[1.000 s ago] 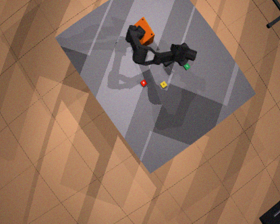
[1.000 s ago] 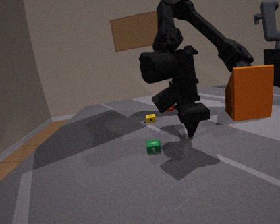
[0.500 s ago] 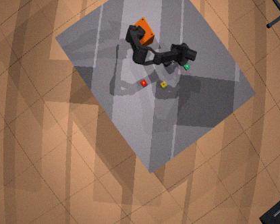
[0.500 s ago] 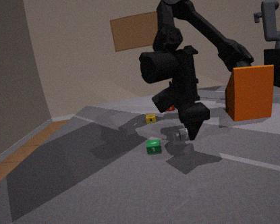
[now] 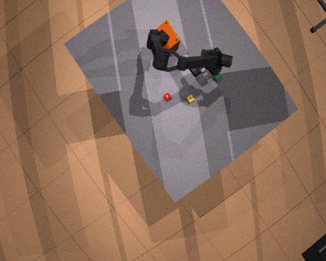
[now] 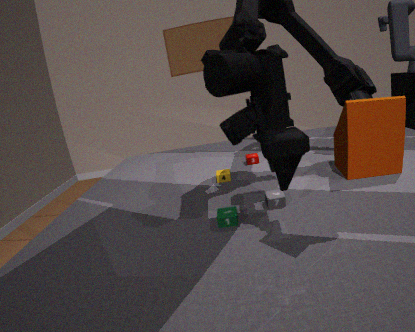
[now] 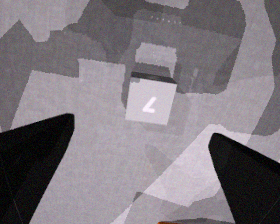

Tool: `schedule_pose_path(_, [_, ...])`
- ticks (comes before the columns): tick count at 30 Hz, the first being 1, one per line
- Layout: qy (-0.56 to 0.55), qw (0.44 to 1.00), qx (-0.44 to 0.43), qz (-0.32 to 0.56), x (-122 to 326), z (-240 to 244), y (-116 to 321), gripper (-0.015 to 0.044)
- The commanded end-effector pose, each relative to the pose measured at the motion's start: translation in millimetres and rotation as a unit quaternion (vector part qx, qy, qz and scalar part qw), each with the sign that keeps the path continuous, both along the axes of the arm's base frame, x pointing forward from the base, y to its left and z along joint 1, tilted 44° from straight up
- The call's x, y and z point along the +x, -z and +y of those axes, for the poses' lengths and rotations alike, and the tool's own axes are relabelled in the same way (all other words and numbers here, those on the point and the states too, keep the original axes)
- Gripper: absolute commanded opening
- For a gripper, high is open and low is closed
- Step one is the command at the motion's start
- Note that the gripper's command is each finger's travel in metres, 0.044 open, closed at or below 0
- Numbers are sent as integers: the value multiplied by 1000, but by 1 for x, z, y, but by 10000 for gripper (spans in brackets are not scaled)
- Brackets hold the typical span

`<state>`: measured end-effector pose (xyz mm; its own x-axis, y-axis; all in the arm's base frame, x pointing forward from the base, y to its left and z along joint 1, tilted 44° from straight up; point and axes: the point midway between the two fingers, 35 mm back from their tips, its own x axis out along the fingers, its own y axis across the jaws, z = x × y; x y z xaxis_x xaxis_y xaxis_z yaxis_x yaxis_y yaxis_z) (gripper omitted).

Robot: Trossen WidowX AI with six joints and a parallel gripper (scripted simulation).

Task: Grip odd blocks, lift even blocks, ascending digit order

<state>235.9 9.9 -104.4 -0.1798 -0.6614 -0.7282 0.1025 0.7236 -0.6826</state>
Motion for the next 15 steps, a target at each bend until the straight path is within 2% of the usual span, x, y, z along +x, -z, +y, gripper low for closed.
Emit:
schedule_pose_path(1, [-1,1000,5,-3,16,35,3,400])
schedule_pose_path(8, [0,1000,6,-3,32,116,9,400])
schedule_pose_path(15, [0,1000,5,-3,32,124,9,400])
